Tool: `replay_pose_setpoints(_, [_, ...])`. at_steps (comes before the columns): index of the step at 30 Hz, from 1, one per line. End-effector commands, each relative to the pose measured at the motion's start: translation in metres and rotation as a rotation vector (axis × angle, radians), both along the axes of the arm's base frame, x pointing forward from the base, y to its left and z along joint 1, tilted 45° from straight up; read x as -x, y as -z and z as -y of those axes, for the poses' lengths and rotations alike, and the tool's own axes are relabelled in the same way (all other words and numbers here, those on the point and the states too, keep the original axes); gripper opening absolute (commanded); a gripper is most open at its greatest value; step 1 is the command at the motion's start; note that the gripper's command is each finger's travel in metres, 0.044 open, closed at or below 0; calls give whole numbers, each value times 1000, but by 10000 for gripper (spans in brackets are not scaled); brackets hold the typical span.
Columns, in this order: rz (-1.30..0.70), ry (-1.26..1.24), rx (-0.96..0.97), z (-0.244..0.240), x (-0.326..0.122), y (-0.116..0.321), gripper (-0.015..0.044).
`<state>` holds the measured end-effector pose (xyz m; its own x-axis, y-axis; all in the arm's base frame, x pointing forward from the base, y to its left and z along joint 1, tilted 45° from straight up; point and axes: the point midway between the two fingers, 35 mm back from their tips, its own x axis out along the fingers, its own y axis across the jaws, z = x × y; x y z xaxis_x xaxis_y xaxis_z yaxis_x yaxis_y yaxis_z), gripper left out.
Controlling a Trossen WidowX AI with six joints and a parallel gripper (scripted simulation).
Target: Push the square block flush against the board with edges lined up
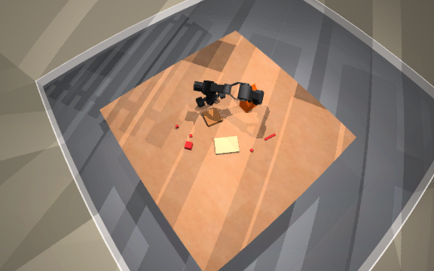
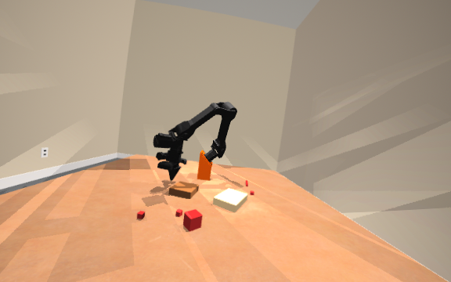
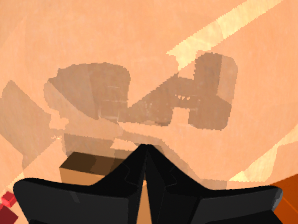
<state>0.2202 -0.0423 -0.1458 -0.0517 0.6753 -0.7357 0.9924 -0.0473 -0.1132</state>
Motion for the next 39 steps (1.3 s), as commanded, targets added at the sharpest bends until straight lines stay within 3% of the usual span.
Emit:
replay_pose_setpoints(1, [-34,-4,-26,-23,12,15,0])
replay_pose_setpoints(39, [-35,-2,-22,-54,1,-16,0])
